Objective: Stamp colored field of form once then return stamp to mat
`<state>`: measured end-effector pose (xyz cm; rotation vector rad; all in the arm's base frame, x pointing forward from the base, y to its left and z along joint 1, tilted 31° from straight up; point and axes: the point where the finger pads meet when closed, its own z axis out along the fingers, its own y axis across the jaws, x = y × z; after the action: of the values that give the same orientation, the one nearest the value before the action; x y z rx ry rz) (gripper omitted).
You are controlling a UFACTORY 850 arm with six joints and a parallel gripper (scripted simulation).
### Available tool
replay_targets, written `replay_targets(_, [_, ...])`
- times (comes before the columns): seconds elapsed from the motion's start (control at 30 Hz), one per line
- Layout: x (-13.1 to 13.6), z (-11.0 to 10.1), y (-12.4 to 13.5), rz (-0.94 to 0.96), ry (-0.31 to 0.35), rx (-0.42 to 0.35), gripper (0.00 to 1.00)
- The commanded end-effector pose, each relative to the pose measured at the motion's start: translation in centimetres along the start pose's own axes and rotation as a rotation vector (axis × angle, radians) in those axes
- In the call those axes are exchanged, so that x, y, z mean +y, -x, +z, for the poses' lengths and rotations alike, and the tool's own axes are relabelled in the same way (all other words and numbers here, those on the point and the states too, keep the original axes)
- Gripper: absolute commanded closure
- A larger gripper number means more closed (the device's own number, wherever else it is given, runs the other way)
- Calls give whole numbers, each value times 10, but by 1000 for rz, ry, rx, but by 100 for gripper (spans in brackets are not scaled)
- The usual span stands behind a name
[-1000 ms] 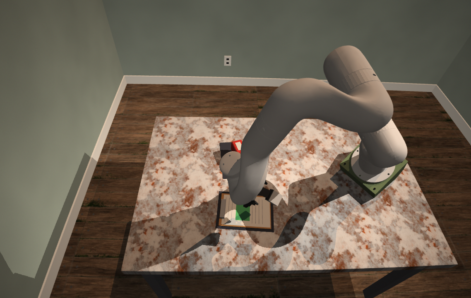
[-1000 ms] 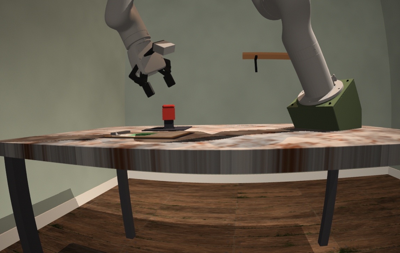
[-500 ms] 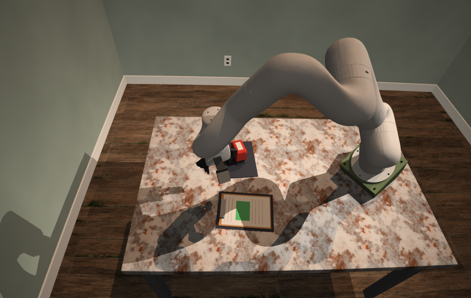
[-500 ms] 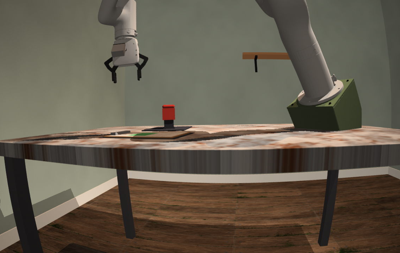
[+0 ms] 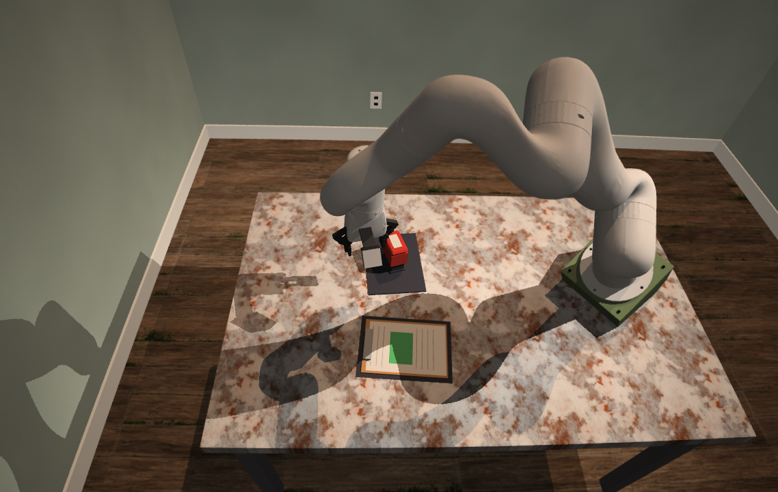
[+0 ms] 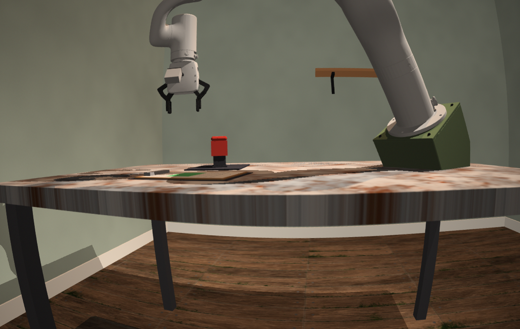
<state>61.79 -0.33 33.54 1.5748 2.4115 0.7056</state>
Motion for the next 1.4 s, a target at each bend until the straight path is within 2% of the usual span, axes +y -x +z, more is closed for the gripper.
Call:
replay_targets(0.0, [-17,5,13,-10,6,18,0])
replay_targets(0.47, [-80,22,50,-24,8,57,0])
replay_targets(0.93, [-104,27,62,-28,16,69,0])
replay_targets(1.37, [-109,28,64,-29,18,71,0])
